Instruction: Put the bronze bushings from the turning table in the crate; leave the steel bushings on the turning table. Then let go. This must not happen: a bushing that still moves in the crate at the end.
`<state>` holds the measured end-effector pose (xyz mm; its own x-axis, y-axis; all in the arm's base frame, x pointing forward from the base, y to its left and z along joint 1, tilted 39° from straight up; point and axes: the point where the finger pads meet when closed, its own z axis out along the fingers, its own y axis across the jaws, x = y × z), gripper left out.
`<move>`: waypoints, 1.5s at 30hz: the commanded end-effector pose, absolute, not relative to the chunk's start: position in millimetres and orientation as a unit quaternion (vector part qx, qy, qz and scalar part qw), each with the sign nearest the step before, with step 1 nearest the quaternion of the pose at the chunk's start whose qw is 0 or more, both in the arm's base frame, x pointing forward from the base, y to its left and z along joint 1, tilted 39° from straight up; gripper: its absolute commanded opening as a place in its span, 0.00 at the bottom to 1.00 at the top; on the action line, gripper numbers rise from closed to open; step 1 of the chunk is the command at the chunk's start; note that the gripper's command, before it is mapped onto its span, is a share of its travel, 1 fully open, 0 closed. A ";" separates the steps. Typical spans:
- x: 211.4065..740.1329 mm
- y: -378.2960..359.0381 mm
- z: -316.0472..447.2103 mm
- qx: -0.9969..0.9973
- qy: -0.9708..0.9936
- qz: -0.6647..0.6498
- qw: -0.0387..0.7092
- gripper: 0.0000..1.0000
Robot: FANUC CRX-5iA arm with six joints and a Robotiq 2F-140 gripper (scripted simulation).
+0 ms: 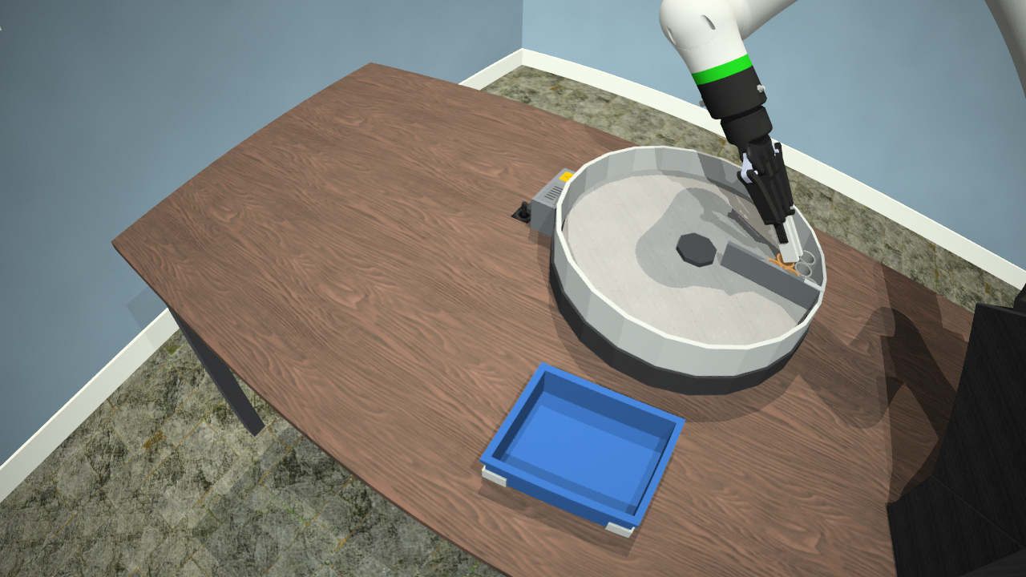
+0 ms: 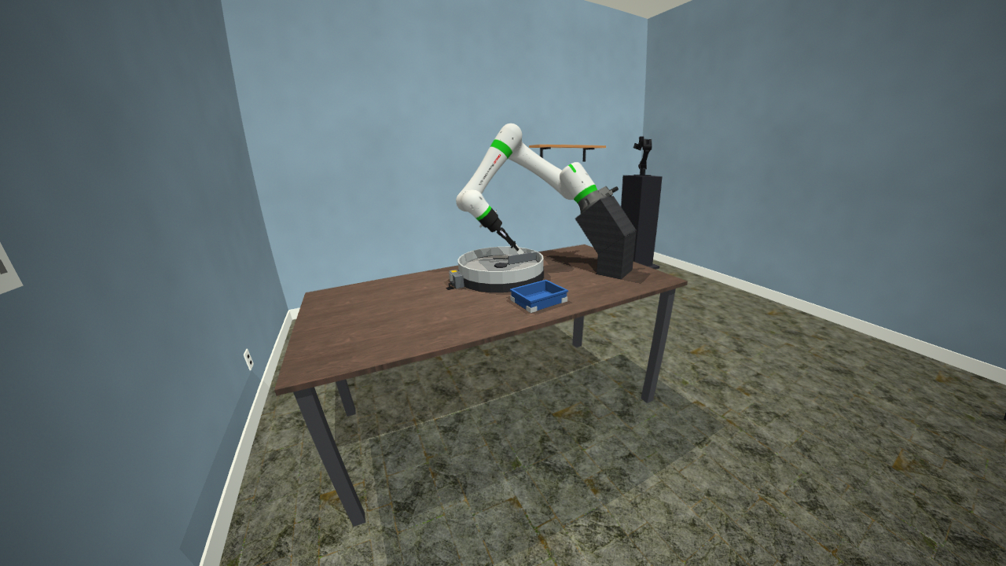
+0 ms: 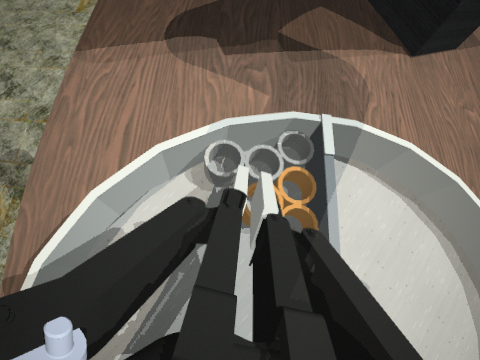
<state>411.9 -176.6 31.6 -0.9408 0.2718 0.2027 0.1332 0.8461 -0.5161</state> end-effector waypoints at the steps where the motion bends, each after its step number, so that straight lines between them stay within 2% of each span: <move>1: 412.0 -176.5 31.7 -0.106 -0.951 0.256 0.135 0.06; 17: 412.0 -176.5 31.7 -0.106 -0.951 0.256 0.135 0.06; 18: 412.0 -176.5 31.7 -0.106 -0.951 0.256 0.135 0.00; 45: 412.0 -176.5 31.7 -0.106 -0.951 0.256 0.135 0.00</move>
